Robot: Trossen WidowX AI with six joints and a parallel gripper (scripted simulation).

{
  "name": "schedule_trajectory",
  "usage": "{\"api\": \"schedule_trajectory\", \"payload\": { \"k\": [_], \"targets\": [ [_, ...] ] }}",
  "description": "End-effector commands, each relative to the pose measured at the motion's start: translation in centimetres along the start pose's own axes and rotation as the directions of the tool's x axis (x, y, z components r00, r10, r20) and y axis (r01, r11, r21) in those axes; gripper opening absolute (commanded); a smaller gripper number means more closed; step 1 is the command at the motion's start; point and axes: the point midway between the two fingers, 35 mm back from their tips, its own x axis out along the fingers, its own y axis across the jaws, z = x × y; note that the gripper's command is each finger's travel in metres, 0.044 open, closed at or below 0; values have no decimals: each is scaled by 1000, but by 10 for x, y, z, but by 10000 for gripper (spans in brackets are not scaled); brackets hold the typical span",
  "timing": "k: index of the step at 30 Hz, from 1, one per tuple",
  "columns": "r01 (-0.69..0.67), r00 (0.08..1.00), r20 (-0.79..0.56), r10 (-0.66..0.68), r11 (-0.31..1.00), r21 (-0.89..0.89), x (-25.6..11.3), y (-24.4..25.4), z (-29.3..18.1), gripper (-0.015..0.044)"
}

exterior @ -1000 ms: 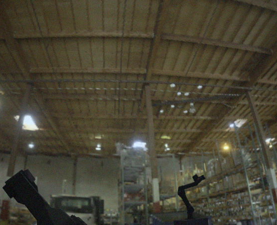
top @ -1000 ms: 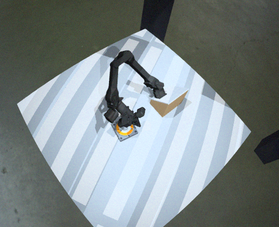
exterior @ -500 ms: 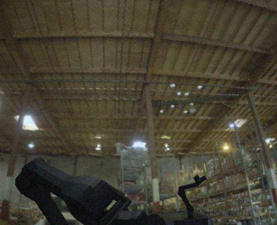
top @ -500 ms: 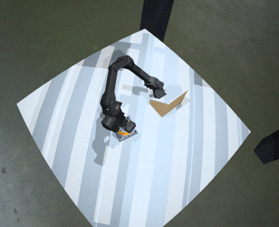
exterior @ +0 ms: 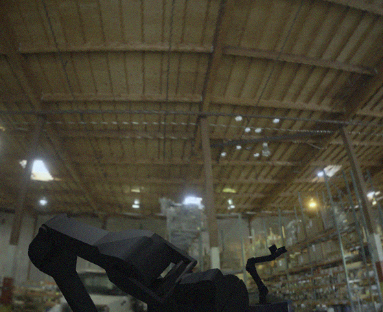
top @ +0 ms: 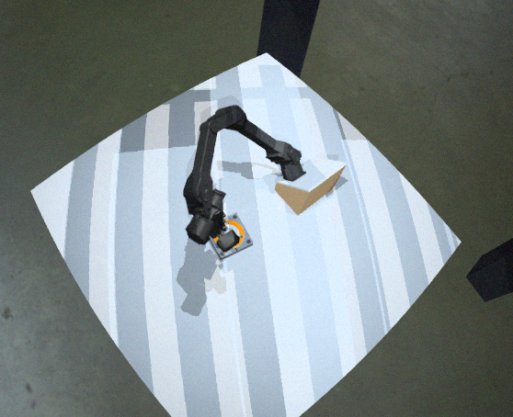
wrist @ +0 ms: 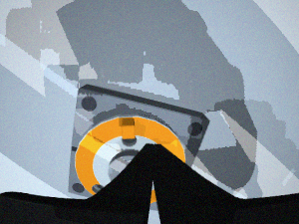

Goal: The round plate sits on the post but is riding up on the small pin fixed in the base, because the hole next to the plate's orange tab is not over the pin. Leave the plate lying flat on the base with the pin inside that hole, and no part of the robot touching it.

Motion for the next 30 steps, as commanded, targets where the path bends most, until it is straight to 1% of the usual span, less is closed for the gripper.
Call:
{"api": "schedule_trajectory", "payload": {
  "k": [1,6,13,30],
  "targets": [
    [13,1000,-7,-13,1000,-5,19,-1,-1,0],
    [15,1000,-7,-15,1000,-5,43,-2,-2,0],
    [15,1000,-7,-15,1000,-4,44,0,-2,0],
    [13,1000,-6,-14,1000,-4,45,23,0,0]
  ]
}}
